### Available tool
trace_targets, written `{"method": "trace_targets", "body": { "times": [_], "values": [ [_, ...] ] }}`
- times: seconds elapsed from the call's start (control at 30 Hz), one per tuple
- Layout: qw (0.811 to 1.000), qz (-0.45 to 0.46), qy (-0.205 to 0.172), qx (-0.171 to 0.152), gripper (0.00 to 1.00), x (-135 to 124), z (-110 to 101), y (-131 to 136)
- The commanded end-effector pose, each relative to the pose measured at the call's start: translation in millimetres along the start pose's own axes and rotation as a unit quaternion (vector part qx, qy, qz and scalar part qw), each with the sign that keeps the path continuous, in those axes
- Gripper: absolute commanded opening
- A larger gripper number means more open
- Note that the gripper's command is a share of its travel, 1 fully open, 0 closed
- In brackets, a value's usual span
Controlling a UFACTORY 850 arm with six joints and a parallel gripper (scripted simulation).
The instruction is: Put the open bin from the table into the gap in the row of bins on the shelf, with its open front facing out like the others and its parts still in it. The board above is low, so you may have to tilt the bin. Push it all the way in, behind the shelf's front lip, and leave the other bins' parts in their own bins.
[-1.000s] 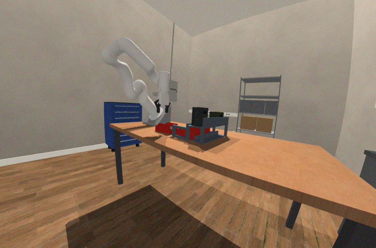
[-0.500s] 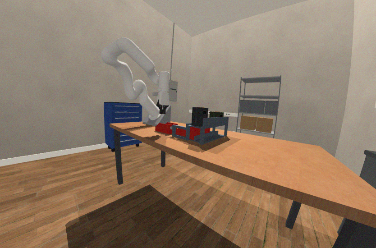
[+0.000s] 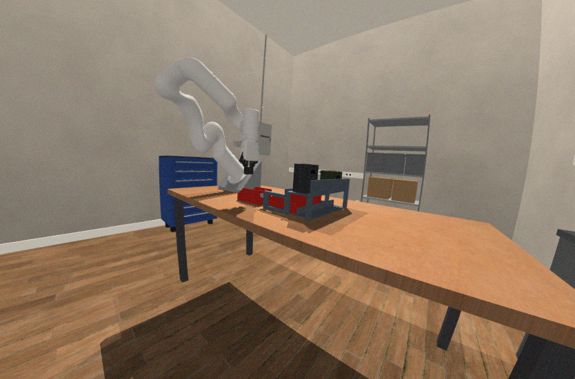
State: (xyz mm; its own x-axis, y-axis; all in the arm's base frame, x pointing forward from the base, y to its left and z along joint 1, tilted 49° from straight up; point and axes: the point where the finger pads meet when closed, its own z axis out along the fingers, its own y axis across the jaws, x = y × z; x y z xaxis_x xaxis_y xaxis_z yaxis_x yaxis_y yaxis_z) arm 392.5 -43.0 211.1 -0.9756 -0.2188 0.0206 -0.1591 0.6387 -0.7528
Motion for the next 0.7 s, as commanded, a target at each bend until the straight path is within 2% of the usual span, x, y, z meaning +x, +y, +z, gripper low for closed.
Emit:
{"method": "trace_targets", "body": {
  "times": [0.0, 0.13, 0.3, 0.67],
  "values": [
    [1.0, 0.0, -0.001, 0.0, 0.29, -0.5, -0.4, -0.1],
    [1.0, 0.0, -0.001, 0.0, 0.29, -0.5, -0.4, -0.1],
    [1.0, 0.0, -0.001, 0.0, 0.29, -0.5, 29.6, 0.0],
    [1.0, 0.0, -0.001, 0.0, 0.29, -0.5, 29.6, 0.0]
  ]
}}
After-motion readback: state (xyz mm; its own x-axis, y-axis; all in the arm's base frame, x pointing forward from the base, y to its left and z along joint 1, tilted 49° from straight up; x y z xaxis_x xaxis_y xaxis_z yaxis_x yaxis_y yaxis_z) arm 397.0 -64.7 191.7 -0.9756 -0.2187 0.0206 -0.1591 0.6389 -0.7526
